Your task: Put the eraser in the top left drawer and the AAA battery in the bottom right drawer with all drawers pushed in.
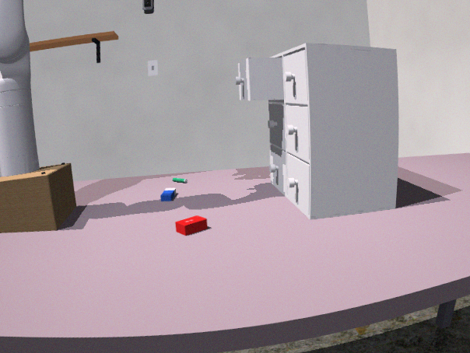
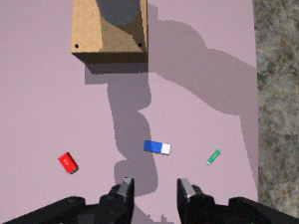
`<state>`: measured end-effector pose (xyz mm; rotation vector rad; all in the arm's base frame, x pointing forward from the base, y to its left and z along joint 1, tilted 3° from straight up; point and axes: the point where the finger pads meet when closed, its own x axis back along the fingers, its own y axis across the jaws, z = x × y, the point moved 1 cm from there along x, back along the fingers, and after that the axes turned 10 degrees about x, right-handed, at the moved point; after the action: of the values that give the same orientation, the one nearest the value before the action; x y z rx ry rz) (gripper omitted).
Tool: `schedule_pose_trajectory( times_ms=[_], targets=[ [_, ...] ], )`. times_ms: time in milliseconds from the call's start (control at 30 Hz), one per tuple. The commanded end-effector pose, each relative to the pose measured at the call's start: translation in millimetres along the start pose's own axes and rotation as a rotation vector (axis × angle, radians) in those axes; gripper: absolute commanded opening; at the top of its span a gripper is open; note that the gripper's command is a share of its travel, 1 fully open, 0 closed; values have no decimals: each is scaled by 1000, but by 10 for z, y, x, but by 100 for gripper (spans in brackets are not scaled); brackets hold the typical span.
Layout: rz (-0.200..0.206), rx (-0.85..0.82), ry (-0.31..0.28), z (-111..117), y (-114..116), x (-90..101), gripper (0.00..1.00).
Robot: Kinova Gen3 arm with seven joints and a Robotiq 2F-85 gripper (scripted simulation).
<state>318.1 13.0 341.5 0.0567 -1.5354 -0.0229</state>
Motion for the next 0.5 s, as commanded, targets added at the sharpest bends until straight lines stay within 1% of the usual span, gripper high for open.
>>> schedule_pose_trajectory(
  times_ms=[0,300,467],
  targets=[
    [0,0,-1,-2,0,4,33],
    [0,4,-1,-8,1,-6,33],
    [3,30,-2,-46,6,-70,33]
  ],
)
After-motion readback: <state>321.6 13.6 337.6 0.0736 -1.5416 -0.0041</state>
